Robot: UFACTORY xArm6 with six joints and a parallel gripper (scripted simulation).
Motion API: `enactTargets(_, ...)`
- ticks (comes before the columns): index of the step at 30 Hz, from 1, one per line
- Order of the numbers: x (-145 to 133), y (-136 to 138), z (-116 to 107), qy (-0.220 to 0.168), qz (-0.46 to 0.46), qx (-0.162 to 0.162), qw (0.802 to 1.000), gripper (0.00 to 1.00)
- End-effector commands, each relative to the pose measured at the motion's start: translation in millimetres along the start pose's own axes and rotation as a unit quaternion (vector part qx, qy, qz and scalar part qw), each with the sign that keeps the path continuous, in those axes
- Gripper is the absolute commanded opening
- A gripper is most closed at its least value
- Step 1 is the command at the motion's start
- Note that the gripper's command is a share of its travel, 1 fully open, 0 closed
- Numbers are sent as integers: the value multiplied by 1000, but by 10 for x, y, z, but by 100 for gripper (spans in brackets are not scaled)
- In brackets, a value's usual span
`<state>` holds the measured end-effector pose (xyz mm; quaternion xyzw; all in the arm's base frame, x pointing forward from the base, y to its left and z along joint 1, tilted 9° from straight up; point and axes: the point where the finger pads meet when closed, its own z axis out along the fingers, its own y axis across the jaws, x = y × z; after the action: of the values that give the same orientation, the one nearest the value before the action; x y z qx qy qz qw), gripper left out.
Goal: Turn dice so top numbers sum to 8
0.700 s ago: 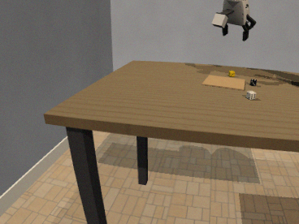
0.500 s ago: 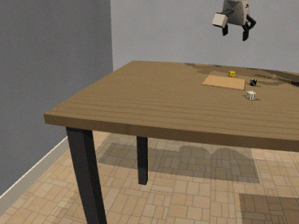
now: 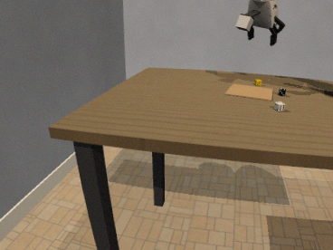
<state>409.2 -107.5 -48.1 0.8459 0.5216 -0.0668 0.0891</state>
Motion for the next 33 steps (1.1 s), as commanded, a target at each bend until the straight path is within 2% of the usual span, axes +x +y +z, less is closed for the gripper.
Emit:
enactTargets(1,11,20,-13,8,58,7,998,100)
enactTargets(6,29,23,-17,17,142,22,989,100)
enactTargets(11,56,28,-22,28,247,41,968,100)
enactTargets(14,59,29,-23,29,256,43,965,100)
enactTargets(15,75,31,-27,35,309,54,949,100)
enactTargets(17,79,32,-28,36,320,56,945,100)
enactTargets(20,101,36,-33,41,382,69,921,100)
enactTargets(21,102,36,-33,41,385,70,919,100)
enactTargets(22,115,38,-37,44,417,77,905,100)
enactTargets(24,128,41,-40,46,447,85,889,100)
enactTargets(25,128,41,-40,46,448,85,889,100)
enactTargets(26,143,44,-44,49,481,93,871,100)
enactTargets(28,156,47,-48,51,508,100,854,100)
enactTargets(30,156,47,-48,51,508,100,854,100)
enactTargets(31,180,52,-55,53,554,112,823,100)
enactTargets(33,185,53,-56,54,563,115,817,100)
